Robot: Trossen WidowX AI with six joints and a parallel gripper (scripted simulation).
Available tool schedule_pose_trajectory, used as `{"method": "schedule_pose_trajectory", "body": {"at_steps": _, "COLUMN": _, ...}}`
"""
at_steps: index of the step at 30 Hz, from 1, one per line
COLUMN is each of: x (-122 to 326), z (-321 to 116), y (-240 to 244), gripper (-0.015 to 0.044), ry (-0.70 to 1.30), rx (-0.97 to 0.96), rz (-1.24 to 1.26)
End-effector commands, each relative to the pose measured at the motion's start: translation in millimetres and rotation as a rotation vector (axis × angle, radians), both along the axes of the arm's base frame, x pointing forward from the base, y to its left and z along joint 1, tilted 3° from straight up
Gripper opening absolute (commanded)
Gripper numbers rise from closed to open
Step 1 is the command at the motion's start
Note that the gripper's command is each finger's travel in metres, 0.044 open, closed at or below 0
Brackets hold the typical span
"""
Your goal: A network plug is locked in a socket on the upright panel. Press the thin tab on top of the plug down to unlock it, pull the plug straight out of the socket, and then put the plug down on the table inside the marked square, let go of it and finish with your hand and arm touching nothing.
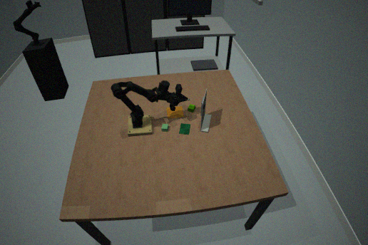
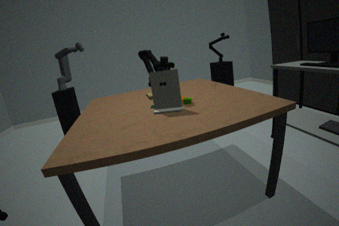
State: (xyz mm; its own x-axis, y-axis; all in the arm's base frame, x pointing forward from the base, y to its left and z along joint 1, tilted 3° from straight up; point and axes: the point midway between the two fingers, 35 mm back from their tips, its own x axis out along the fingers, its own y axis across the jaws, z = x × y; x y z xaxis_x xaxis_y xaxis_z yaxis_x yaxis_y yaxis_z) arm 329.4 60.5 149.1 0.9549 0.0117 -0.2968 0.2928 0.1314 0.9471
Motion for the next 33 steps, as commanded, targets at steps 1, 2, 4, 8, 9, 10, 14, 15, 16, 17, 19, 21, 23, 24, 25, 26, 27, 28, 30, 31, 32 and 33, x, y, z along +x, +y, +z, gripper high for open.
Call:
{"method": "schedule_pose_trajectory", "body": {"at_steps": 1, "x": -2, "z": -10, "y": 10, "gripper": 0.0, "ry": 0.082, "rx": -0.004, "rz": 0.042}}
{"method": "schedule_pose_trajectory", "body": {"at_steps": 2, "x": -3, "z": -13, "y": 12, "gripper": 0.0, "ry": 0.101, "rx": -0.007, "rz": 0.05}}
{"method": "schedule_pose_trajectory", "body": {"at_steps": 4, "x": -5, "z": -18, "y": 16, "gripper": 0.0, "ry": 0.14, "rx": -0.011, "rz": 0.067}}
{"method": "schedule_pose_trajectory", "body": {"at_steps": 8, "x": -11, "z": -28, "y": 23, "gripper": 0.0, "ry": 0.217, "rx": -0.021, "rz": 0.1}}
{"method": "schedule_pose_trajectory", "body": {"at_steps": 9, "x": -13, "z": -30, "y": 24, "gripper": 0.0, "ry": 0.237, "rx": -0.023, "rz": 0.108}}
{"method": "schedule_pose_trajectory", "body": {"at_steps": 10, "x": -14, "z": -33, "y": 26, "gripper": 0.0, "ry": 0.257, "rx": -0.026, "rz": 0.116}}
{"method": "schedule_pose_trajectory", "body": {"at_steps": 14, "x": -22, "z": -42, "y": 32, "gripper": 0.0, "ry": 0.335, "rx": -0.035, "rz": 0.147}}
{"method": "schedule_pose_trajectory", "body": {"at_steps": 15, "x": -24, "z": -44, "y": 33, "gripper": 0.0, "ry": 0.355, "rx": -0.037, "rz": 0.154}}
{"method": "schedule_pose_trajectory", "body": {"at_steps": 16, "x": -26, "z": -46, "y": 35, "gripper": 0.0, "ry": 0.375, "rx": -0.039, "rz": 0.162}}
{"method": "schedule_pose_trajectory", "body": {"at_steps": 17, "x": -29, "z": -48, "y": 36, "gripper": 0.0, "ry": 0.394, "rx": -0.042, "rz": 0.169}}
{"method": "schedule_pose_trajectory", "body": {"at_steps": 19, "x": -33, "z": -52, "y": 39, "gripper": 0.0, "ry": 0.434, "rx": -0.046, "rz": 0.183}}
{"method": "schedule_pose_trajectory", "body": {"at_steps": 21, "x": -38, "z": -55, "y": 41, "gripper": 0.0, "ry": 0.474, "rx": -0.051, "rz": 0.197}}
{"method": "schedule_pose_trajectory", "body": {"at_steps": 23, "x": -44, "z": -59, "y": 43, "gripper": 0.0, "ry": 0.514, "rx": -0.055, "rz": 0.21}}
{"method": "schedule_pose_trajectory", "body": {"at_steps": 24, "x": -47, "z": -60, "y": 44, "gripper": 0.0, "ry": 0.534, "rx": -0.057, "rz": 0.217}}
{"method": "schedule_pose_trajectory", "body": {"at_steps": 25, "x": -49, "z": -62, "y": 45, "gripper": 0.0, "ry": 0.554, "rx": -0.059, "rz": 0.223}}
{"method": "schedule_pose_trajectory", "body": {"at_steps": 26, "x": -52, "z": -63, "y": 46, "gripper": 0.0, "ry": 0.574, "rx": -0.062, "rz": 0.23}}
{"method": "schedule_pose_trajectory", "body": {"at_steps": 27, "x": -55, "z": -65, "y": 47, "gripper": 0.0, "ry": 0.594, "rx": -0.064, "rz": 0.236}}
{"method": "schedule_pose_trajectory", "body": {"at_steps": 28, "x": -58, "z": -66, "y": 48, "gripper": 0.0, "ry": 0.614, "rx": -0.066, "rz": 0.242}}
{"method": "schedule_pose_trajectory", "body": {"at_steps": 30, "x": -62, "z": -68, "y": 49, "gripper": 0.0, "ry": 0.641, "rx": -0.069, "rz": 0.249}}
{"method": "schedule_pose_trajectory", "body": {"at_steps": 31, "x": -63, "z": -68, "y": 49, "gripper": 0.0, "ry": 0.644, "rx": -0.069, "rz": 0.25}}
{"method": "schedule_pose_trajectory", "body": {"at_steps": 32, "x": -63, "z": -68, "y": 49, "gripper": 0.0, "ry": 0.644, "rx": -0.069, "rz": 0.25}}
{"method": "schedule_pose_trajectory", "body": {"at_steps": 33, "x": -63, "z": -68, "y": 49, "gripper": 0.0, "ry": 0.644, "rx": -0.069, "rz": 0.25}}
